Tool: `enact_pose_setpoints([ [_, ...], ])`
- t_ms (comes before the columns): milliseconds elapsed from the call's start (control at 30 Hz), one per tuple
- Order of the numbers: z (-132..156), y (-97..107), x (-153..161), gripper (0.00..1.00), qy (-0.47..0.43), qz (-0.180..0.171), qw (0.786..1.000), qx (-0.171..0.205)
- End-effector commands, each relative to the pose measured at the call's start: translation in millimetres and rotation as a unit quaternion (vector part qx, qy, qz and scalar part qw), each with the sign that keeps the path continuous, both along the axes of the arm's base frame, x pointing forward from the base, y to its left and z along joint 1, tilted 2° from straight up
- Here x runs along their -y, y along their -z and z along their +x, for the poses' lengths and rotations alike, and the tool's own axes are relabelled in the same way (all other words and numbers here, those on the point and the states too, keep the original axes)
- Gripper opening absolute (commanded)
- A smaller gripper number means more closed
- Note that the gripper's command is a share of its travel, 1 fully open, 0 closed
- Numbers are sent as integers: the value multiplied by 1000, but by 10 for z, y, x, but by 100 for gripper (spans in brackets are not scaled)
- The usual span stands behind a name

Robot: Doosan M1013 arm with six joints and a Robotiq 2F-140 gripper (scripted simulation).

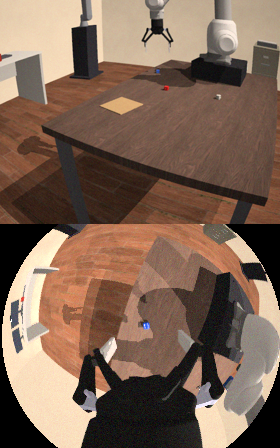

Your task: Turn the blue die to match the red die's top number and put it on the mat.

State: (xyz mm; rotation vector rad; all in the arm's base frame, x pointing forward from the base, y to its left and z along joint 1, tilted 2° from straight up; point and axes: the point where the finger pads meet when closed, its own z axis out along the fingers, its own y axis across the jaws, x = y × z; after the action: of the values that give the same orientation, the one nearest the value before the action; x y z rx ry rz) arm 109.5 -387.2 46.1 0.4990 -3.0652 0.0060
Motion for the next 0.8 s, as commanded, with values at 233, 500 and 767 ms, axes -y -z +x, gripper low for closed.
enact_pose_setpoints([
  [233, 2, 5, -3, 100, 0, -2, 1000, 4],
  [500, 3, 44, -1, 100, -81, 1, 997, 3],
  [767, 4, 119, 3, 100, -237, 6, 971, 1],
])
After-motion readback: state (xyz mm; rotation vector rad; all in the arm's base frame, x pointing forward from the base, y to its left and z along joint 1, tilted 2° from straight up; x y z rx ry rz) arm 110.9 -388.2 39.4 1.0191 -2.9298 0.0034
